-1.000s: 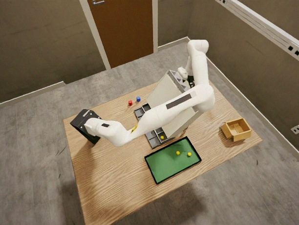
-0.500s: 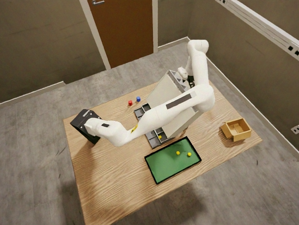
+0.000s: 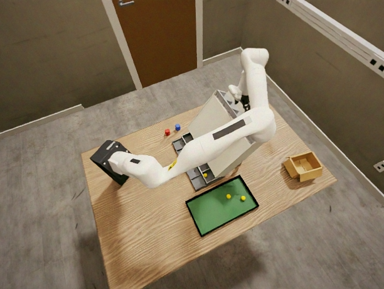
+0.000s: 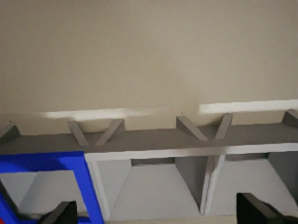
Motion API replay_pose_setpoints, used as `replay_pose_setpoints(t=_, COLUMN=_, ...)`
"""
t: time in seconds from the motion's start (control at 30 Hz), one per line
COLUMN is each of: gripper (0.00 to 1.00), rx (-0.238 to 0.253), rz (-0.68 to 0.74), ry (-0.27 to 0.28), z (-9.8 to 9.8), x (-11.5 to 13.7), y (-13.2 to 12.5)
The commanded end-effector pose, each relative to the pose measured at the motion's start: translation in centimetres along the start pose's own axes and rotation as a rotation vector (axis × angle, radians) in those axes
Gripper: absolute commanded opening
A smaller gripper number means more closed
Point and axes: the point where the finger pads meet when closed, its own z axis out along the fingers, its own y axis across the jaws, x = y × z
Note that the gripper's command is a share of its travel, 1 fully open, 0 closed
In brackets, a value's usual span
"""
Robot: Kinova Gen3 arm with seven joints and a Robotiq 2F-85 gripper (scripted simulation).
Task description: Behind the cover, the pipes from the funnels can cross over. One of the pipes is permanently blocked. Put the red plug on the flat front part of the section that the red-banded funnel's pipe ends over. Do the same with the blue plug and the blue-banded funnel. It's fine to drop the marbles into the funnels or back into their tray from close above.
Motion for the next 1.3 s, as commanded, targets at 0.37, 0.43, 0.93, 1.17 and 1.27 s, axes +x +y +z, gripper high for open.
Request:
replay_pose_setpoints(t=0.37, gripper=1.00, rx=-0.001, rz=0.000, ry=0.000, z=-1.9, x=0.0, y=0.0)
replay_pose_setpoints(t=0.43, gripper=1.00, rx=-0.001, rz=0.000, ry=0.000, z=-1.9, x=0.0, y=0.0)
replay_pose_setpoints(t=0.93, gripper=1.00, rx=-0.001, rz=0.000, ry=0.000, z=-1.9, x=15.0, y=0.0)
replay_pose_setpoints(t=1.17, gripper=1.00, rx=0.019, rz=-0.007, ry=0.034, z=-1.9, x=16.9, y=0.0)
replay_pose_setpoints(t=1.27, gripper=1.00, rx=0.019, rz=-0.007, ry=0.034, z=-1.9, x=16.9, y=0.0)
